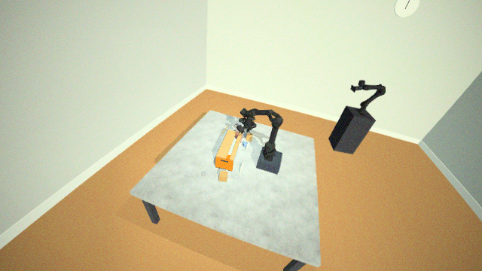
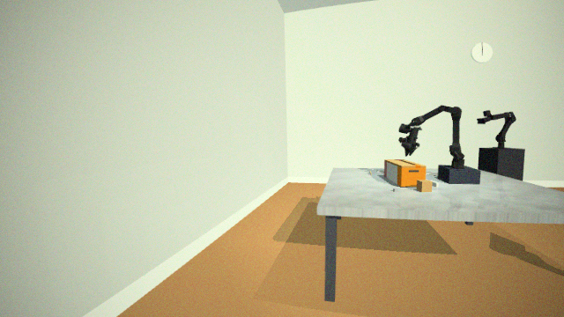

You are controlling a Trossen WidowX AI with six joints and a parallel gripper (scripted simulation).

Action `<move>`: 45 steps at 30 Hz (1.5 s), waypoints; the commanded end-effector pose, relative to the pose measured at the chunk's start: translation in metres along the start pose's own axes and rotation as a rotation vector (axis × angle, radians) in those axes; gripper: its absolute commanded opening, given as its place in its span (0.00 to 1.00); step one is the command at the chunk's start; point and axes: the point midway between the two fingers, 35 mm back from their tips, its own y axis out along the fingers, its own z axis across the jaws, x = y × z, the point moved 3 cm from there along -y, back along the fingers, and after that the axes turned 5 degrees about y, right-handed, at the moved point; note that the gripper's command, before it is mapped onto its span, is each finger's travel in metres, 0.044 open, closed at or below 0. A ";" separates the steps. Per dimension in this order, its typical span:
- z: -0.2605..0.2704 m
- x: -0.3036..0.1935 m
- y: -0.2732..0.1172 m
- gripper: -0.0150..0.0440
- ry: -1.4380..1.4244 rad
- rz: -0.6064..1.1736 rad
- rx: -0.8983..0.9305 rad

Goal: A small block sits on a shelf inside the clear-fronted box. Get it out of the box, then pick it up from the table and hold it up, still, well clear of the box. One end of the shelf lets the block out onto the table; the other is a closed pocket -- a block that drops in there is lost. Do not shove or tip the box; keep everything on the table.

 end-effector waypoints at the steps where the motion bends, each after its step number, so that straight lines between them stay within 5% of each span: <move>1: -0.012 -0.001 0.000 0.74 0.934 0.057 0.126; 28: -0.030 -0.001 -0.002 0.74 2.365 0.325 0.192; 45: -0.030 -0.001 -0.002 0.74 2.383 0.329 0.191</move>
